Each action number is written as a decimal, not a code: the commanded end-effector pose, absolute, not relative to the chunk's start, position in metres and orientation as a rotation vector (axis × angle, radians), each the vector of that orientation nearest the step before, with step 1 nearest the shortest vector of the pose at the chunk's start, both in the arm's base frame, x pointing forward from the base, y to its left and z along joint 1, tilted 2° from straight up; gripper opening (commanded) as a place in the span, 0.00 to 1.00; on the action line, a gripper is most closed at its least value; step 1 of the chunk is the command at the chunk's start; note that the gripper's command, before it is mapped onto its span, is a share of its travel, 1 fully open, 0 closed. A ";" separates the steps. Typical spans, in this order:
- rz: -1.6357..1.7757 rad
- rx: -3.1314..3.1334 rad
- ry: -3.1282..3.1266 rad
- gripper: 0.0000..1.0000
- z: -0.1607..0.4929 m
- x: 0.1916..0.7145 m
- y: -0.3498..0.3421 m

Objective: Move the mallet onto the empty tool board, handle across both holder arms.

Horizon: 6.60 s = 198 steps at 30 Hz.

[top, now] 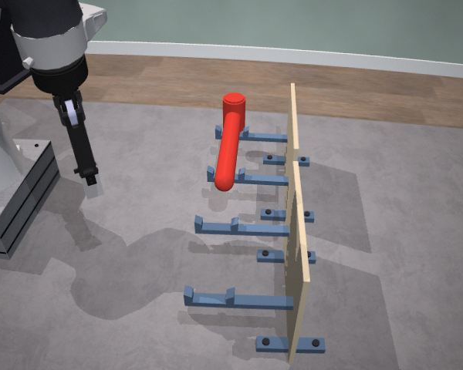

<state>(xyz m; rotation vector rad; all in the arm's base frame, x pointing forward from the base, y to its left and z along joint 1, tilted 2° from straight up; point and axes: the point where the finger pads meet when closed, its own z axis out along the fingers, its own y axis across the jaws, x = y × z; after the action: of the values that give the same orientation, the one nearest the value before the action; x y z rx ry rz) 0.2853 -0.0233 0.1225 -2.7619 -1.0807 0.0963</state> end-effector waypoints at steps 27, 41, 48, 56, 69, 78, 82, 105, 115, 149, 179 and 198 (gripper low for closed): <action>0.062 -2.047 -2.359 1.00 0.093 0.413 0.256; 0.060 -1.925 -2.485 1.00 0.089 0.429 0.290; 0.060 -1.925 -2.485 1.00 0.089 0.429 0.290; 0.060 -1.925 -2.485 1.00 0.089 0.429 0.290; 0.060 -1.926 -2.485 1.00 0.085 0.429 0.290; 0.060 -1.926 -2.485 1.00 0.080 0.429 0.289; 0.060 -1.926 -2.485 1.00 0.076 0.429 0.289; 0.059 -1.926 -2.485 1.00 0.046 0.429 0.289; 0.059 -1.926 -2.485 1.00 0.033 0.428 0.288; 0.062 -1.922 -2.486 1.00 -0.004 0.425 0.287; 0.063 -1.921 -2.486 1.00 -0.010 0.424 0.286; 0.063 -1.921 -2.486 1.00 -0.010 0.424 0.286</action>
<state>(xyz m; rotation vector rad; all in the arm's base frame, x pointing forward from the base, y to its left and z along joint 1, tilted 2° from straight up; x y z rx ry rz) 0.4243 0.2864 -0.0091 -1.9149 -2.4904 0.0640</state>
